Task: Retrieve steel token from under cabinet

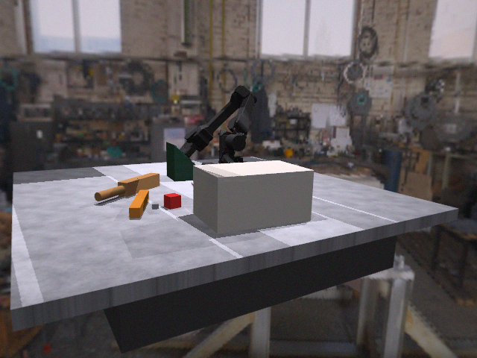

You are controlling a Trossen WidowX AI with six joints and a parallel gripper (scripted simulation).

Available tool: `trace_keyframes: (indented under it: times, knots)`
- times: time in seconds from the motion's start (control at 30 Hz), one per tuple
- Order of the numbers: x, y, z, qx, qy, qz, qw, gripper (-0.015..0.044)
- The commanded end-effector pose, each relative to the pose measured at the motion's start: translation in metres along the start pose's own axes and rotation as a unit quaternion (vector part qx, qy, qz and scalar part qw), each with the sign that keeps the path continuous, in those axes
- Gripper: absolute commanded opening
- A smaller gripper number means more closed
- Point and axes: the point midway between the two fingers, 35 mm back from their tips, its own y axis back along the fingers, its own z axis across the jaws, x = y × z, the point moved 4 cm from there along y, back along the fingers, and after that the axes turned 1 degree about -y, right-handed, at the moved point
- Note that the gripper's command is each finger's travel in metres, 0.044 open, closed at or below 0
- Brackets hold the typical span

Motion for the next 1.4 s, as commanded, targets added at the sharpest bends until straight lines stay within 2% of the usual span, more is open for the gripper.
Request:
trace_keyframes:
  times: [0.0, 1.37]
  knots:
    - [0.008, -0.001, -0.001, 0.000, -0.005, 0.002, 1.000, 0.0000]
    - [0.045, 0.000, 0.004, 0.000, -0.002, 0.001, 1.000, 0.0000]
